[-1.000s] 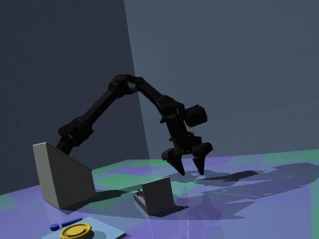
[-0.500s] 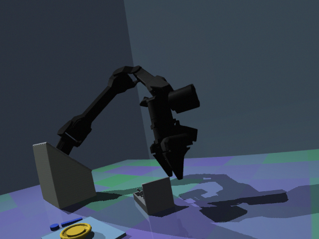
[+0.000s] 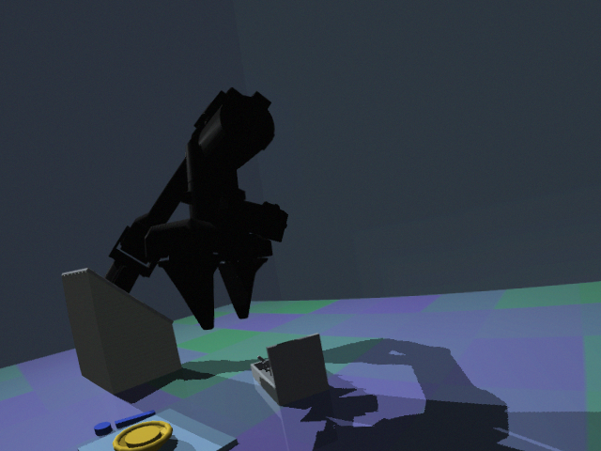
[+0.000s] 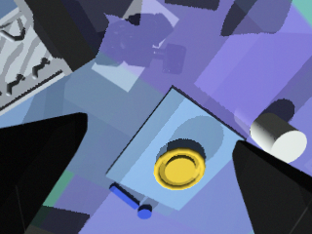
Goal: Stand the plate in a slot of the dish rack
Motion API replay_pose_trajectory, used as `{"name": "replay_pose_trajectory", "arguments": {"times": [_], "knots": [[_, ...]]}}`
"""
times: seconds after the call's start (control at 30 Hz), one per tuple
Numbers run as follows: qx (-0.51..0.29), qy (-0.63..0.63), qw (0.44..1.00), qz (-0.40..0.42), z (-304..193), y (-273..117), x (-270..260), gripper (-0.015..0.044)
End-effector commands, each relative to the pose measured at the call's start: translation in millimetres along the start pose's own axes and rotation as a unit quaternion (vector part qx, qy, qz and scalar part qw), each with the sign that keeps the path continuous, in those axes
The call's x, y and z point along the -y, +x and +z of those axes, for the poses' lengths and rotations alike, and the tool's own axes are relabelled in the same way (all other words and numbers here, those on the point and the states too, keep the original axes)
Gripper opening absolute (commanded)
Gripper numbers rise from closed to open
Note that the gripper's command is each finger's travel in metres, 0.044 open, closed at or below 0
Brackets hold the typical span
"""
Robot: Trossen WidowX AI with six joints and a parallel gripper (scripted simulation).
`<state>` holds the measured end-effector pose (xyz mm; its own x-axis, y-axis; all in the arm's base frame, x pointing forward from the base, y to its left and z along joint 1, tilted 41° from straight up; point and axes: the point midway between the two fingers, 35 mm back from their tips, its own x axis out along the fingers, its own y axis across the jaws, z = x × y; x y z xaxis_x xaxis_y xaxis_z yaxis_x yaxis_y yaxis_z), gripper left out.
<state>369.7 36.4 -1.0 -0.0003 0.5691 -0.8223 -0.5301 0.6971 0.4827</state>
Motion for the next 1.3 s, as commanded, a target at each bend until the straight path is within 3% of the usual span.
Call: {"name": "replay_pose_trajectory", "arguments": {"times": [0.0,0.33,0.47,0.53,0.77,1.27], "knots": [[-0.009,0.068,0.998,0.010,-30.2,-12.9,26.8,0.0400],[-0.012,0.223,0.973,0.053,-103.2,-40.5,66.4,0.0400],[-0.012,0.232,0.971,0.057,-108.0,-42.2,68.0,0.0400],[-0.011,0.232,0.971,0.057,-107.2,-31.4,67.6,0.0400],[-0.011,0.232,0.971,0.059,-110.8,67.3,46.6,0.0400],[-0.010,0.232,0.971,0.059,-105.4,82.9,51.4,0.0400]]}}
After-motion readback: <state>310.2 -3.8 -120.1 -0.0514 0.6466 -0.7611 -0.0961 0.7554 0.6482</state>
